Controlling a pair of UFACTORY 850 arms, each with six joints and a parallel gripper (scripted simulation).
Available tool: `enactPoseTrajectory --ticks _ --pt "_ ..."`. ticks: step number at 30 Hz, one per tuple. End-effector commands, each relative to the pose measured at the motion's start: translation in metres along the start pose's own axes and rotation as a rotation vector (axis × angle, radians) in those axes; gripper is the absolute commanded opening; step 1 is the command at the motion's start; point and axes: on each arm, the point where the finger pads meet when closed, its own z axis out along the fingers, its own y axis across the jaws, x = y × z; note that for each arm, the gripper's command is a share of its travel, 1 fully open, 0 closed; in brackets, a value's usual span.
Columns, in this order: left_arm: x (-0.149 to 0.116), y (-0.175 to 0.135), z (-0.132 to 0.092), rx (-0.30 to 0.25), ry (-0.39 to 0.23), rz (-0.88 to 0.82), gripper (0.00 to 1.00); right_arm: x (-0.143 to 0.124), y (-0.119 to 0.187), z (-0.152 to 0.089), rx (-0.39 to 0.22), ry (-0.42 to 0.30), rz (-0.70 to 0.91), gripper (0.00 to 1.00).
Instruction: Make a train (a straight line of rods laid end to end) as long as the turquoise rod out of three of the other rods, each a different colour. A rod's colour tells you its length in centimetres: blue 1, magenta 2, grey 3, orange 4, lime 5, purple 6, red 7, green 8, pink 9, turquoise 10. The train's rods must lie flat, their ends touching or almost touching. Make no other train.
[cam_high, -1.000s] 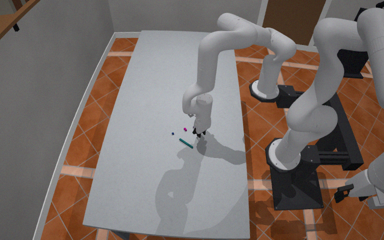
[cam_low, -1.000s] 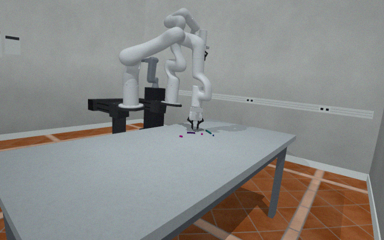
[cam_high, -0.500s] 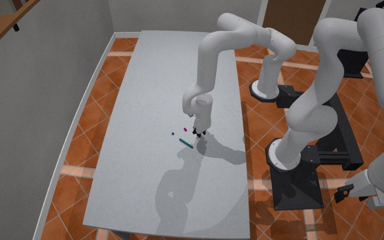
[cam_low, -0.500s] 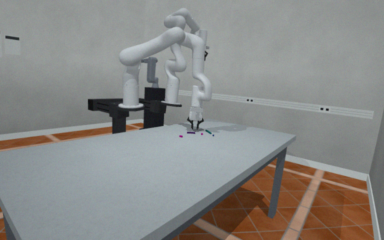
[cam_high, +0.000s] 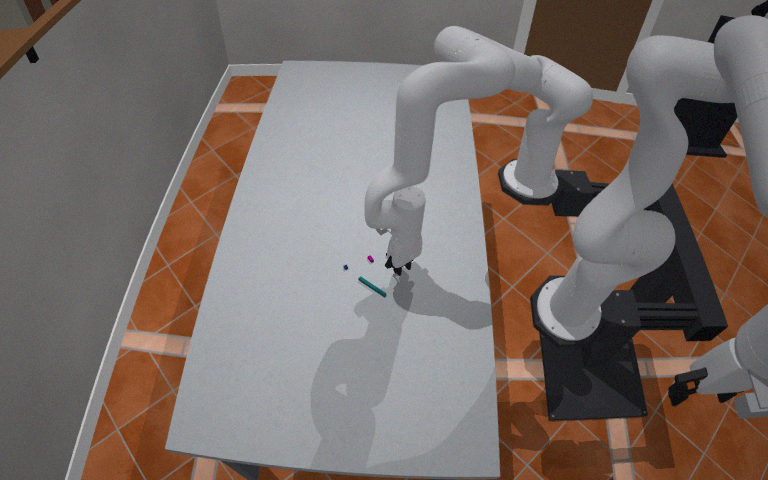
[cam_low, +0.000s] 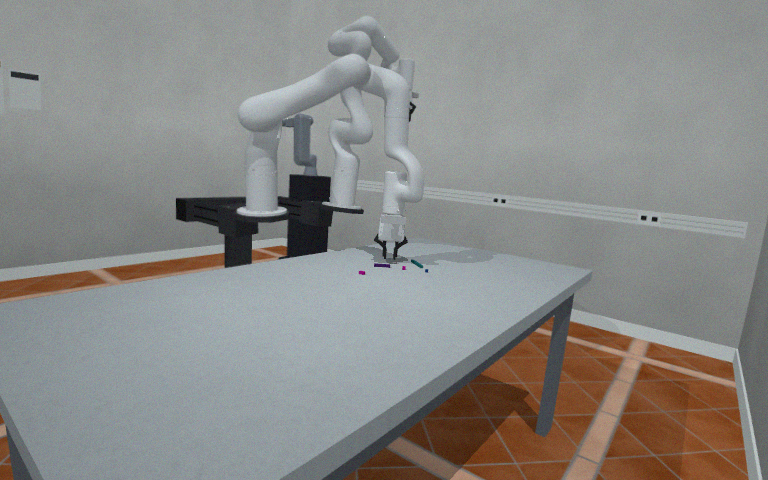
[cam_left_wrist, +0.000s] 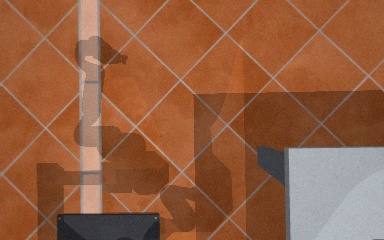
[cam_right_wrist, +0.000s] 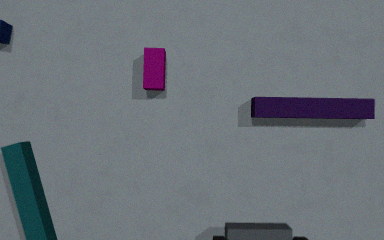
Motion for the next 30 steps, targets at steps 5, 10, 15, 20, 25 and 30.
enactPoseTrajectory --ticks 5,10,15,20,25,30 --pt "0.0005 0.0 -0.001 0.0 0.002 0.0 1.0 0.0001 -0.001 0.0048 0.002 0.0 0.0 0.28" --pt "0.0005 0.0 -0.001 0.0 0.002 0.0 1.0 0.0001 -0.001 0.0081 0.002 0.0 0.0 0.28" --pt "0.0005 0.0 -0.001 0.0 0.002 0.0 1.0 0.0001 -0.001 0.009 0.002 0.0 0.0 0.28" --pt "0.0005 0.0 -0.001 0.0 0.002 0.0 1.0 0.0001 -0.001 0.0092 0.002 0.0 0.0 0.28" --pt "0.0005 0.0 -0.001 0.0 0.002 0.0 1.0 0.0001 -0.001 0.0092 0.002 0.0 0.0 0.28" --pt "0.0005 0.0 -0.001 0.0 0.002 0.0 1.0 0.0001 -0.001 0.0092 0.002 0.0 0.0 0.28"
